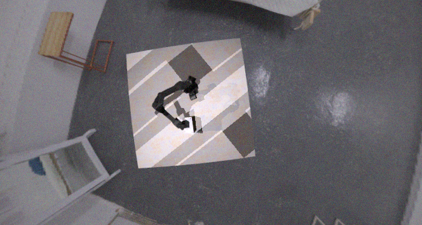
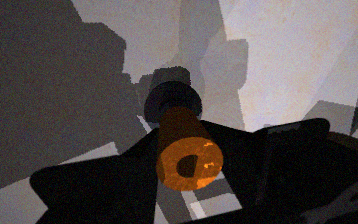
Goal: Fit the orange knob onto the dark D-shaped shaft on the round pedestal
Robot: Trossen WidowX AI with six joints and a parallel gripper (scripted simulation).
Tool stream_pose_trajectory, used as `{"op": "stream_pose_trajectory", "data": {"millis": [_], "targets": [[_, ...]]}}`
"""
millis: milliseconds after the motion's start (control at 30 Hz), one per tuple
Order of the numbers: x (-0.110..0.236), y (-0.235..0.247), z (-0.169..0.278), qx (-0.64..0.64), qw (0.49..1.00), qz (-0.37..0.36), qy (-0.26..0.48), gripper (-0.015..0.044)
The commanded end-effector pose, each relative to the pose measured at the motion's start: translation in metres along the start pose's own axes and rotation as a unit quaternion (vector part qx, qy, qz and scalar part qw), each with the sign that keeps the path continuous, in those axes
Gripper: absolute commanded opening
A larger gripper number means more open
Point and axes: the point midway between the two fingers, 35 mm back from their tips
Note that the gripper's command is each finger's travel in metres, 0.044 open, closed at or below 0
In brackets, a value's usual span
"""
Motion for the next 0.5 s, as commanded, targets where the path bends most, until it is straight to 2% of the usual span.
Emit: {"op": "stream_pose_trajectory", "data": {"millis": [0,467], "targets": [[0.0028,0.0010,0.0011,-0.001,1.000,-0.002,-0.002,0.0000],[0.0020,0.0013,-0.0001,-0.001,1.000,-0.002,-0.002,0.0000]]}}
Point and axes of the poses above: the point midway between the two fingers, 35 mm back from their tips, its own x axis back along the fingers, its own y axis across the jaws, z = x × y, and after that the axes turned 12 degrees about -x, right-handed
